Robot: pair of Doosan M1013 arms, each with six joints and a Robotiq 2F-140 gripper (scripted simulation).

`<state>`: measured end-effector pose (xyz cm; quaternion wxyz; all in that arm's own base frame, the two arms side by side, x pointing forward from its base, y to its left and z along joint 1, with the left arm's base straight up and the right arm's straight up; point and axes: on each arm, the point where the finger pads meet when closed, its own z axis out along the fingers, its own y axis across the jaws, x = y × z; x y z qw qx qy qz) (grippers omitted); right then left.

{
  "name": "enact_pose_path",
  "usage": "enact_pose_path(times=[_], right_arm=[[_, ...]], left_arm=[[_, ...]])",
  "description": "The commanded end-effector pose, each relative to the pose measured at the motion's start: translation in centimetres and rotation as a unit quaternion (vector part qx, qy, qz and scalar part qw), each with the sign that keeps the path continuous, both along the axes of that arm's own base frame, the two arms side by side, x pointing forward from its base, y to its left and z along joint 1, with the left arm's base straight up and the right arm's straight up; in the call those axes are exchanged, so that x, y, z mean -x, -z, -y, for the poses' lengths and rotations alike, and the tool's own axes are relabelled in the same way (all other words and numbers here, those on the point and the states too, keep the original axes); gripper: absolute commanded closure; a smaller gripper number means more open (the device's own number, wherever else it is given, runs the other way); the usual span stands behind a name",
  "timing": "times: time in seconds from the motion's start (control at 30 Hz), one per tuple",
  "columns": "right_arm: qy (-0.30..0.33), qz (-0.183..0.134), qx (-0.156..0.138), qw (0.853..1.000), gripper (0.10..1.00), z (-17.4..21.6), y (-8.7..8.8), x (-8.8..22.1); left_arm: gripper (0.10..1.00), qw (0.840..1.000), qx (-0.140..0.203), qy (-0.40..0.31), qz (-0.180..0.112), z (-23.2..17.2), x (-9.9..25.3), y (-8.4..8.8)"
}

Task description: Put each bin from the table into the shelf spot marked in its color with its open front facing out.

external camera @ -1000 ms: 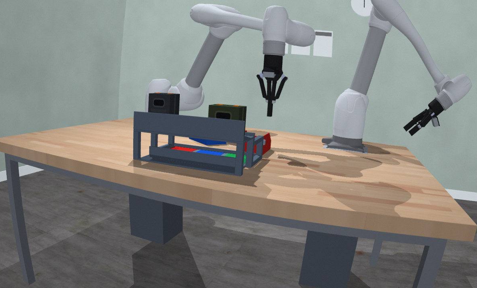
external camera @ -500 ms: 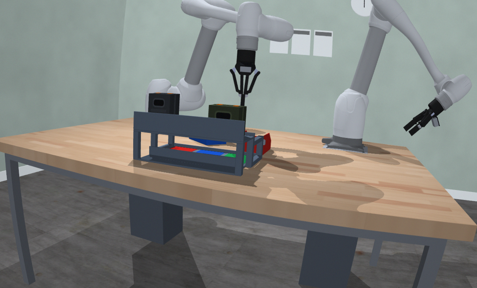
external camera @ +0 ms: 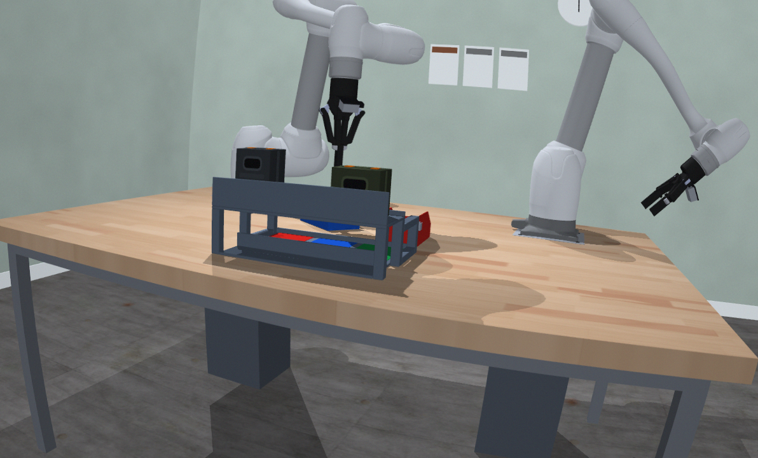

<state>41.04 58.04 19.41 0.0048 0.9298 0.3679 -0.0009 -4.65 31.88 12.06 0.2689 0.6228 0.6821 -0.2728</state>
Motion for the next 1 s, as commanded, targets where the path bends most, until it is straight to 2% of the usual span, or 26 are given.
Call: enact_pose_path(times=[0.0, 0.13, 0.2, 0.47, 0.5, 0.97], right_arm=[[-0.054, -0.001, -0.005, 0.999, 0.999, 4.1, 0.1, 0.8], [-0.103, -0.001, -0.005, 0.995, 0.999, 7.8, 0.5, 1.8], [-0.112, -0.001, -0.005, 0.994, 0.999, 8.5, 0.6, 2.0], [-0.112, -0.001, -0.005, 0.994, 0.999, 8.5, 0.6, 2.0], [-0.112, -0.001, -0.005, 0.994, 0.861, 8.5, 0.6, 2.0], [-0.112, -0.001, -0.005, 0.994, 0.861, 8.5, 0.6, 2.0]], left_arm=[[0.098, 1.000, 0.000, 0.000, 0.000, 0.0, 0.0, 0.0], [0.098, 1.000, 0.000, 0.000, 0.000, 0.0, 0.0, 0.0], [0.098, 1.000, 0.000, 0.000, 0.000, 0.0, 0.0, 0.0], [0.098, 1.000, 0.000, 0.000, 0.000, 0.0, 0.0, 0.0], [0.098, 1.000, 0.000, 0.000, 0.000, 0.0, 0.0, 0.0], [0.098, 1.000, 0.000, 0.000, 0.000, 0.0, 0.0, 0.0]])
